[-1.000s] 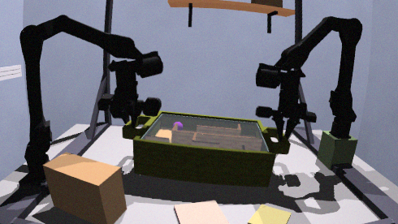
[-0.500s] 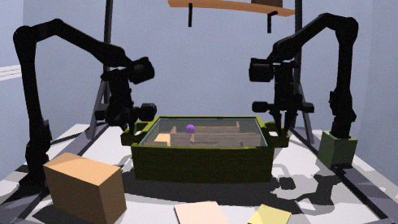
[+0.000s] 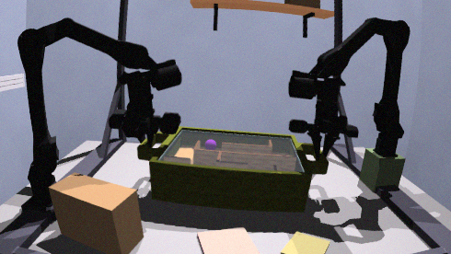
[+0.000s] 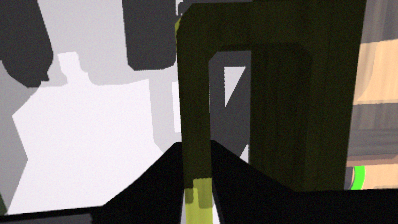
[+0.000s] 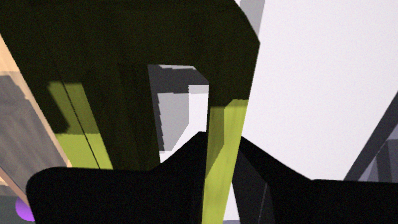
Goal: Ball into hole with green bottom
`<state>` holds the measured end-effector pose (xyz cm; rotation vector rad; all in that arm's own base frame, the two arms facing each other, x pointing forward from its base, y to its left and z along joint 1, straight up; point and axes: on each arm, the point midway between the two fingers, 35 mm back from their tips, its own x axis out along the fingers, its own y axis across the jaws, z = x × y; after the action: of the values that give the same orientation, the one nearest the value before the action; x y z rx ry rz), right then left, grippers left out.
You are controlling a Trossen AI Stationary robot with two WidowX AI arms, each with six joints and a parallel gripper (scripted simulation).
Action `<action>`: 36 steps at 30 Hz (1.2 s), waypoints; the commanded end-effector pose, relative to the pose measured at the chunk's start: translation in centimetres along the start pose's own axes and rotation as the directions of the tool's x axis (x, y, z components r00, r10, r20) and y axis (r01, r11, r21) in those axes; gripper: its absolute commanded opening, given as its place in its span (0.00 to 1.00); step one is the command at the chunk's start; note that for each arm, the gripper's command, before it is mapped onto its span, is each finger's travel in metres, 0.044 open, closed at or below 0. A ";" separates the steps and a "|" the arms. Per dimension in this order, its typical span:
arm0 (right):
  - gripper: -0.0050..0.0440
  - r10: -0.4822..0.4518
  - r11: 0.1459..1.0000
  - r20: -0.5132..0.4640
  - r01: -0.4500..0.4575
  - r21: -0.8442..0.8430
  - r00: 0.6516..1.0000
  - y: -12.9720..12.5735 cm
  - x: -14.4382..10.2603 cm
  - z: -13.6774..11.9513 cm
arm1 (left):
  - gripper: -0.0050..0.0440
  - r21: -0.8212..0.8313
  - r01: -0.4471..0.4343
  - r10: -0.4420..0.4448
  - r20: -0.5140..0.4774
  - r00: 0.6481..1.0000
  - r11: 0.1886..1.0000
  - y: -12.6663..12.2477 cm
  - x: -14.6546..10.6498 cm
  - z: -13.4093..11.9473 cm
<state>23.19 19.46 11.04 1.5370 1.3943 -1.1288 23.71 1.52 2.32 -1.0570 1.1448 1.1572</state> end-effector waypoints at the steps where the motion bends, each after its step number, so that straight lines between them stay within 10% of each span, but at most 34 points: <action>1: 0.00 -0.013 1.000 -0.055 0.012 -0.010 0.998 0.4 -1.9 -1.6 | 0.00 -0.001 0.053 -0.053 -0.002 0.999 0.999 0.1 0.1 -0.1; 19: 0.00 0.078 0.996 -0.033 -0.079 -0.037 0.996 -1.0 0.7 -0.5 | 0.00 0.010 -0.038 0.038 0.013 0.999 0.999 -1.5 -2.7 0.3; 36: 0.00 -0.008 1.000 0.008 0.008 -0.009 1.000 0.3 -1.8 -1.9 | 0.00 -0.008 0.077 -0.076 0.050 0.996 0.997 -0.9 -0.6 -0.1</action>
<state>23.47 19.77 11.78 1.5161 1.4136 -1.1642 23.49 1.25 1.60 -1.0633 1.1138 1.1401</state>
